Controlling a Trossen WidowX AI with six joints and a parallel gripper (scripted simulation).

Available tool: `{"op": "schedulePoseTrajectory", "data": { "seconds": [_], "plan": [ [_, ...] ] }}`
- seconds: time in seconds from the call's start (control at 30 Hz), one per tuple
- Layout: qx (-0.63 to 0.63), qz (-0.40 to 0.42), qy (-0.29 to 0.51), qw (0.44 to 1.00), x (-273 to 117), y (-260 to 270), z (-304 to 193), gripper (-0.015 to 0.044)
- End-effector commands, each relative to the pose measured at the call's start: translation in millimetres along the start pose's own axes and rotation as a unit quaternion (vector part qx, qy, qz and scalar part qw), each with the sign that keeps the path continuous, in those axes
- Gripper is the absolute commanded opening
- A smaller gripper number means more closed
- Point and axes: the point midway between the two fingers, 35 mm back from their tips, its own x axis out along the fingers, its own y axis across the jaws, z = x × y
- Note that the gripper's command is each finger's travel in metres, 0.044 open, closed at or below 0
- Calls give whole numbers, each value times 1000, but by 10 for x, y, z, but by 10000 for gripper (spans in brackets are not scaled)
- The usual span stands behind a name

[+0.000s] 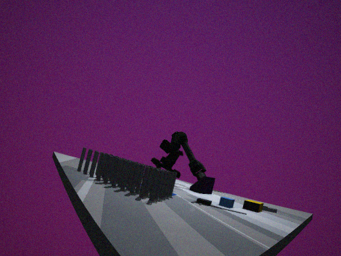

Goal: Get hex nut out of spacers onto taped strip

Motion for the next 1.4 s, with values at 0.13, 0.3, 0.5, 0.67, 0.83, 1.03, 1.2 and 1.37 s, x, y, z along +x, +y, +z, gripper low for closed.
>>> {"op": "schedulePoseTrajectory", "data": {
  "seconds": [0.13,0.3,0.5,0.67,0.83,1.03,1.2,1.37],
  "plan": [
    [6,-4,-4,1000,-4,-31,74,0],
    [7,-4,-4,1000,4,-31,103,0],
    [7,-4,-4,1000,13,-32,138,0],
    [7,-4,-4,1000,21,-32,167,0],
    [7,-4,-4,1000,29,-33,196,0],
    [7,-4,-4,1000,38,-33,232,0],
    [7,-4,-4,1000,46,-33,261,0],
    [7,-4,-5,1000,55,-33,291,0]
  ]
}}
